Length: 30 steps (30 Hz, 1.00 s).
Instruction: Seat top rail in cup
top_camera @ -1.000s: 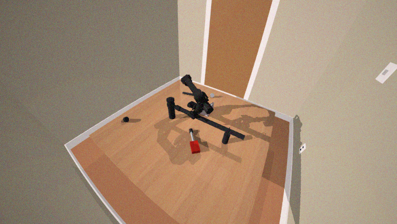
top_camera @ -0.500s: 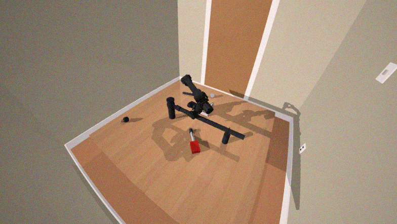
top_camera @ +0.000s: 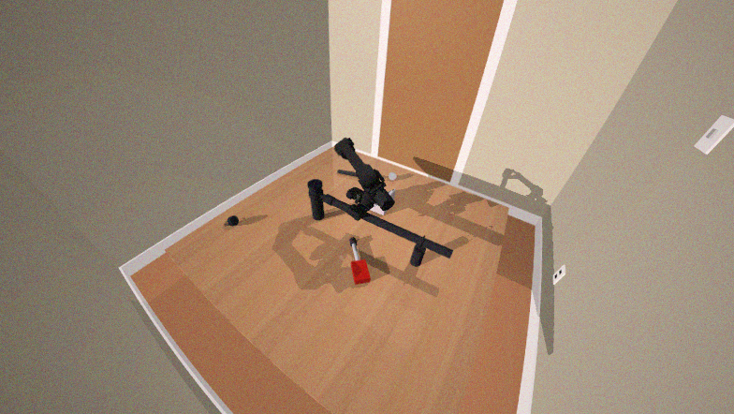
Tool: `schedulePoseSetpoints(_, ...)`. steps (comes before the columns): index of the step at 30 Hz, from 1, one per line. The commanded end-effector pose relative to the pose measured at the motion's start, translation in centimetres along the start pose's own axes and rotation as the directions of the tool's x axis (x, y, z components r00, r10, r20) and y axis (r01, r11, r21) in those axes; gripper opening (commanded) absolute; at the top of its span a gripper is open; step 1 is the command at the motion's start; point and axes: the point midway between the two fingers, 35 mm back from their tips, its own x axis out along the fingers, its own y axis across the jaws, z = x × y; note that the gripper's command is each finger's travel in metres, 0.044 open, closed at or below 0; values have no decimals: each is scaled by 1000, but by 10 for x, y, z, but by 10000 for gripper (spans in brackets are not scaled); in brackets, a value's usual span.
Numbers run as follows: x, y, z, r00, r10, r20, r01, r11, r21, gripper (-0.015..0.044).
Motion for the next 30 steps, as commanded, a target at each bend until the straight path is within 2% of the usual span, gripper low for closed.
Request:
schedulePoseSetpoints(1,-1,1,2,1000,4,6,-4,1000,-3,0)
schedulePoseSetpoints(30,-3,3,4,1000,5,12,-5,1000,-7,0)
